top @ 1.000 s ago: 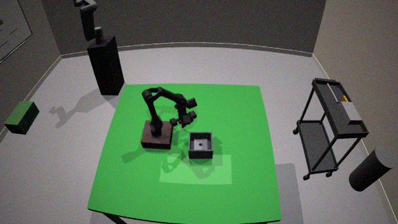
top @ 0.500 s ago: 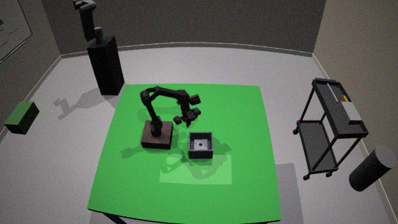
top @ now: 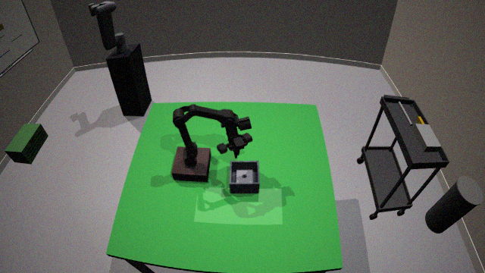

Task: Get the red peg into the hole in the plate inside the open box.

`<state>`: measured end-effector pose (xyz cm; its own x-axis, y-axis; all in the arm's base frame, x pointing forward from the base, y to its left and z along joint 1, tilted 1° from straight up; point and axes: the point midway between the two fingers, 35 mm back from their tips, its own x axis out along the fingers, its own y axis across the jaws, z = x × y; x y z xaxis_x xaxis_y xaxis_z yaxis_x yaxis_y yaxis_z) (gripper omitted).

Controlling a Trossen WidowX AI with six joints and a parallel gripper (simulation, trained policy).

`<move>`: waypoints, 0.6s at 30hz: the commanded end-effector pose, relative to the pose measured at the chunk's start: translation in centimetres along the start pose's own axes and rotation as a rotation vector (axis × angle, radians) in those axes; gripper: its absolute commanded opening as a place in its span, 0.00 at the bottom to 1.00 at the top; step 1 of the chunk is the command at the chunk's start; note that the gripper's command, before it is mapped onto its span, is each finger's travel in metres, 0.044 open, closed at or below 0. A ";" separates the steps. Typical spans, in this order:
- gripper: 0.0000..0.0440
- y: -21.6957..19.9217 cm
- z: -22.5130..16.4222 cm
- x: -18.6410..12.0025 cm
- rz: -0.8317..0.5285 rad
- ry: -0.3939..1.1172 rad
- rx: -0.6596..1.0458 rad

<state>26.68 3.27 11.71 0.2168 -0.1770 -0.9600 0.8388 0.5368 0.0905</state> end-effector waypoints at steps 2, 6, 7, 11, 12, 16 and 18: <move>0.00 0.1 2.0 0.2 -0.013 -0.010 0.018; 0.00 0.0 3.8 0.6 -0.017 -0.016 0.044; 0.00 0.0 4.3 0.7 -0.018 -0.016 0.051; 0.00 -0.1 6.0 1.4 -0.023 -0.017 0.079; 0.00 -0.1 6.4 1.6 -0.024 -0.017 0.086; 0.00 -0.3 7.8 2.5 -0.030 -0.013 0.111; 0.00 -0.4 8.4 3.0 -0.033 -0.008 0.122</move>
<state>30.65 -3.77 11.39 0.1951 -0.2073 -0.9586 0.8981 0.4305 0.0897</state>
